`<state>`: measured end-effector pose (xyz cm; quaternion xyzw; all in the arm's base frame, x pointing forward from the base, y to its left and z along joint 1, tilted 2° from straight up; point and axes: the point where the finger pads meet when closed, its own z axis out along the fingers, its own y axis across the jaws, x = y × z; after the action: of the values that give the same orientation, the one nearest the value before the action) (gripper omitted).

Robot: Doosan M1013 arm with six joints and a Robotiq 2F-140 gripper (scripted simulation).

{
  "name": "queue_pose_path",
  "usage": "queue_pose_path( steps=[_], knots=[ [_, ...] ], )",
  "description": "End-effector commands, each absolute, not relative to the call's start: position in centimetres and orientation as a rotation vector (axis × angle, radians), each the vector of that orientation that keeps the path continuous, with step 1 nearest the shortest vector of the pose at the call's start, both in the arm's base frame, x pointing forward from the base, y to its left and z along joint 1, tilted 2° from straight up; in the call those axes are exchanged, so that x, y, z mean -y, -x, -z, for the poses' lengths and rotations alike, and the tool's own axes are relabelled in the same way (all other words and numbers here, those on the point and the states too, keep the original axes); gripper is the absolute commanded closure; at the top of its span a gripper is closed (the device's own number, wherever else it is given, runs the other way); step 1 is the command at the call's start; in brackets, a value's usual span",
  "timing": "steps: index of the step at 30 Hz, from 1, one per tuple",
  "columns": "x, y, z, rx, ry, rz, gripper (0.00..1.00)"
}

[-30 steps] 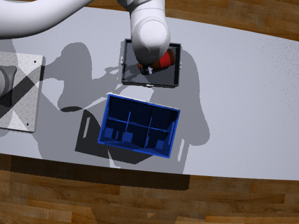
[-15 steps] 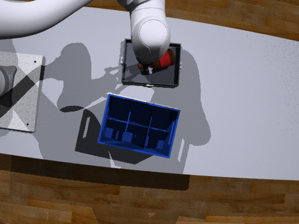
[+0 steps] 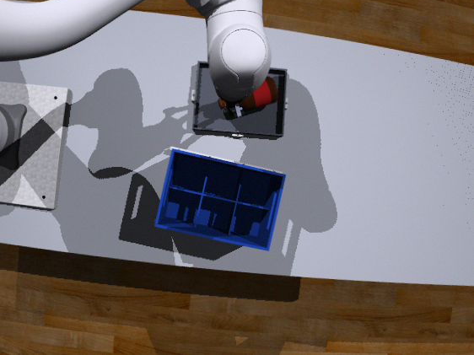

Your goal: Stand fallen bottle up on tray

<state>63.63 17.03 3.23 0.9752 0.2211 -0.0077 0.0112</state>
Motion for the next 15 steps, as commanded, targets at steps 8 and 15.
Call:
queue_pose_path(
  steps=[8, 15],
  knots=[
    [-17.1, -63.6, -4.3, -0.69, -3.042, 0.024, 0.9],
    [-17.1, -63.6, -4.9, -0.69, -3.042, 0.024, 0.9]
  ],
)
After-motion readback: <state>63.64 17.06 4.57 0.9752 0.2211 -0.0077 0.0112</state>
